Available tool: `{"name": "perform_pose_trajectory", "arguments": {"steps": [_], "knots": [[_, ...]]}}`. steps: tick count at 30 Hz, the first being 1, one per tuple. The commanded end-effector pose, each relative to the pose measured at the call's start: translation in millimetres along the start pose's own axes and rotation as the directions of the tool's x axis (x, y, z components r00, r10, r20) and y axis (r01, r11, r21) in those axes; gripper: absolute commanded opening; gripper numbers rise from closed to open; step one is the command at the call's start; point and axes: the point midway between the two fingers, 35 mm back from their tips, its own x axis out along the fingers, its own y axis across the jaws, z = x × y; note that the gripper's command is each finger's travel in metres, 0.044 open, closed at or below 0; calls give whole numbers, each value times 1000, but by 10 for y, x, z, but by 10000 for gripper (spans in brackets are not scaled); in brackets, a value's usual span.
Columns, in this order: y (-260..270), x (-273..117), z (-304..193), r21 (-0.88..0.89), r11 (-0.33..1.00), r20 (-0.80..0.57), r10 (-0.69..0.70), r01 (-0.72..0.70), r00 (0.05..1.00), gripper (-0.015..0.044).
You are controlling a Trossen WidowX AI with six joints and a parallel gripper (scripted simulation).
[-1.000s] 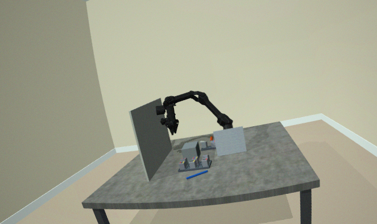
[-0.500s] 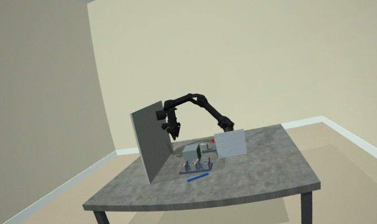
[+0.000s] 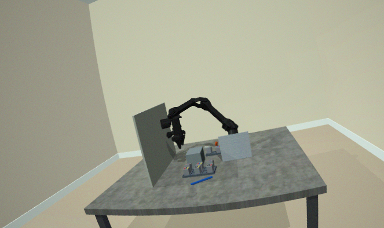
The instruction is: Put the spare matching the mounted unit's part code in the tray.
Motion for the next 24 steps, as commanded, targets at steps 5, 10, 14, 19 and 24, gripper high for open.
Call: {"name": "perform_pose_trajectory", "arguments": {"steps": [5, 10, 14, 19, 24], "knots": [[241, -25, -52, -138, 990, 7, 11, -10, 1000, 440], [1008, -82, -352, -555, 831, 5, 42, -32, 999, 440], [1553, -81, -670, -816, 577, 2, 42, -22, 999, 440], [2123, -10, -1148, -987, 164, 2, 19, -1, 1000, 440], [2183, 4, -1211, -994, 110, 3, 15, 1, 1000, 440]]}}
